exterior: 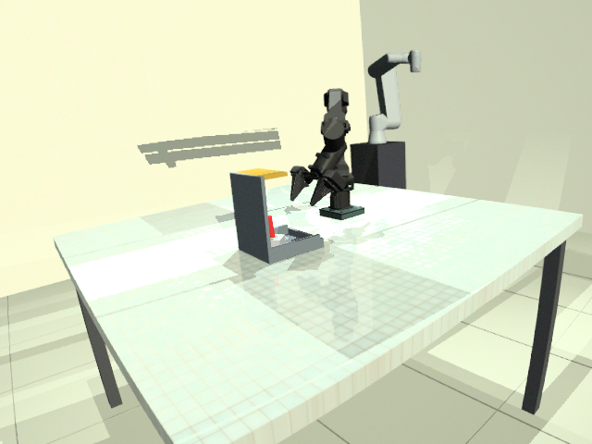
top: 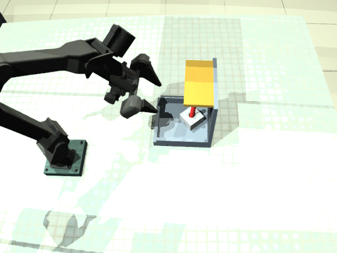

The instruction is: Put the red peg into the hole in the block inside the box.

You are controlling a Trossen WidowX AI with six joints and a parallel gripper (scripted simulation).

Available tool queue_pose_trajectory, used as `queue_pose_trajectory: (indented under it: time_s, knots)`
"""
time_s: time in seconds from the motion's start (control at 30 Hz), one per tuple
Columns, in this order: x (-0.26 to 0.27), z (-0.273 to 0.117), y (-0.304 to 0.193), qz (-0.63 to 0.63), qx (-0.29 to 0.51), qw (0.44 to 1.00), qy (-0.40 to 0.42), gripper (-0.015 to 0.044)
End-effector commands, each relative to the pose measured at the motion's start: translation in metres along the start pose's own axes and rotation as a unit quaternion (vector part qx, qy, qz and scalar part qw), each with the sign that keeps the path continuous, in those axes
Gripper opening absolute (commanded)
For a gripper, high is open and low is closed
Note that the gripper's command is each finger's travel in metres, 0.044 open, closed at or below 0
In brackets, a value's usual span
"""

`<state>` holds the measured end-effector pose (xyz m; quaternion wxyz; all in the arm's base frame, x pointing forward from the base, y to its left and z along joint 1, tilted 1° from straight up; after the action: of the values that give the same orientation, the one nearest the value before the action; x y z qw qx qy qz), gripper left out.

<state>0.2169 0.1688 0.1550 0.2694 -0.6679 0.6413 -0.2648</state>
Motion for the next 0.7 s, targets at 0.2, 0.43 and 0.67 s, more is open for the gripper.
queue_pose_trajectory:
  time_s: [0.2, 0.43, 0.67]
  knots:
    - [0.006, -0.040, 0.000, 0.003, 0.005, 1.000, -0.001, 0.0440]
    - [0.006, -0.040, 0.000, 0.003, 0.005, 1.000, -0.001, 0.0440]
    - [0.006, -0.040, 0.000, 0.003, 0.005, 1.000, -0.001, 0.0440]
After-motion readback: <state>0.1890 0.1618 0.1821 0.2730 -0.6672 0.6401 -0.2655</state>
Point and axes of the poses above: the point midway between the two fingers, 35 mm back from their tips, its own z axis out along the fingers, its own x axis across the jaws, y = z × x, the point moved 5 cm from there along -z, back along the fingers, and after that the axes turned 2 degrees about -z, right-handed, at the moved point
